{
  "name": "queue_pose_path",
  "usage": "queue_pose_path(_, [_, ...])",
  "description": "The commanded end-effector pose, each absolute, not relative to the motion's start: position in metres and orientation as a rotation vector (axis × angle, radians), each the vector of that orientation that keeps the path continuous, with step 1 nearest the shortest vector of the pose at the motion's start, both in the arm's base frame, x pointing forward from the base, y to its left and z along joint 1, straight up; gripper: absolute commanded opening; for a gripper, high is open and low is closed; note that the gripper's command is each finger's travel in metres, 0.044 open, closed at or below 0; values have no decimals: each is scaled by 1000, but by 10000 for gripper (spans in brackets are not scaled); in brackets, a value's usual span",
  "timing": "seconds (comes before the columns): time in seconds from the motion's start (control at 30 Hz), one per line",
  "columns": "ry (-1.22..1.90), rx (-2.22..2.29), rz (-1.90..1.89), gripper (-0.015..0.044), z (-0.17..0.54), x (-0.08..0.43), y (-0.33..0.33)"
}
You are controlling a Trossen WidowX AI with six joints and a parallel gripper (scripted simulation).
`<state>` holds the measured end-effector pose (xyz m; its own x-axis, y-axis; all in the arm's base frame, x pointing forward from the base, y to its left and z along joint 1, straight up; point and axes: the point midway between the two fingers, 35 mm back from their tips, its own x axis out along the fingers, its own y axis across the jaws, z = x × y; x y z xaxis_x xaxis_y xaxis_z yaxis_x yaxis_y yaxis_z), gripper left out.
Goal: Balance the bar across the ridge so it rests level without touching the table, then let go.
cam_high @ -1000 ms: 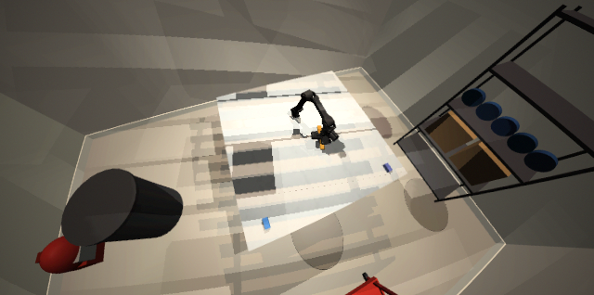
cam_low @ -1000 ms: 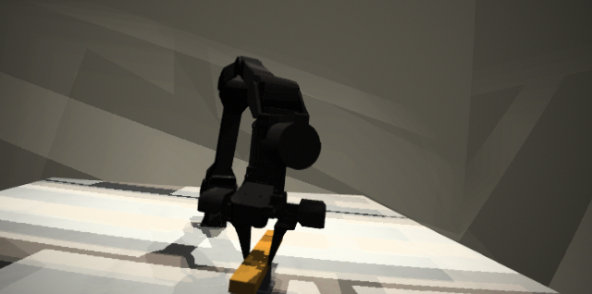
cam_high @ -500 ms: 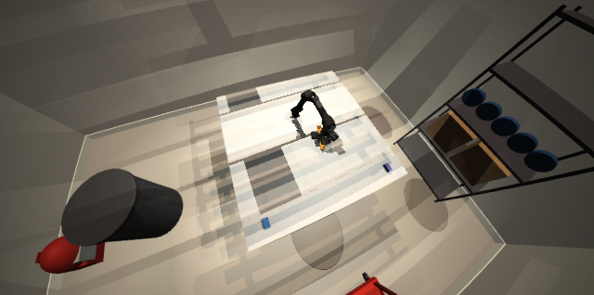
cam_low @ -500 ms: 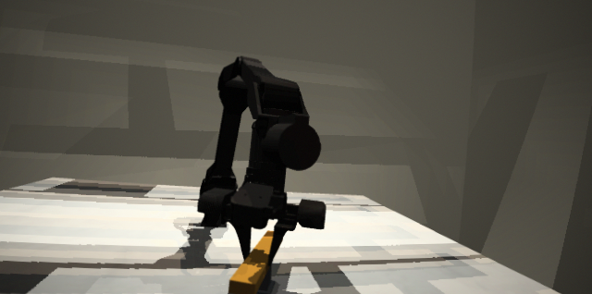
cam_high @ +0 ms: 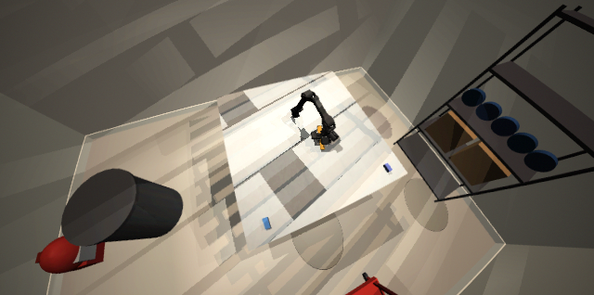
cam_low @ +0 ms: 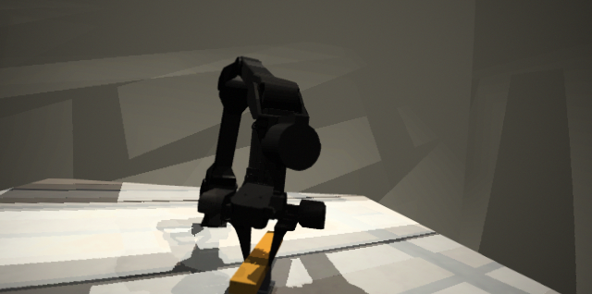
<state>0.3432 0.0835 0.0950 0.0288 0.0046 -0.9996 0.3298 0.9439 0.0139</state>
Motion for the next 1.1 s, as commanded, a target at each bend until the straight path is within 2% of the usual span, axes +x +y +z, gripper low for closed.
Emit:
queue_pose_path(0.0, [1529,275,-257,0,94,343,84])
queue_pose_path(1.07, [1529,275,-257,0,91,343,84])
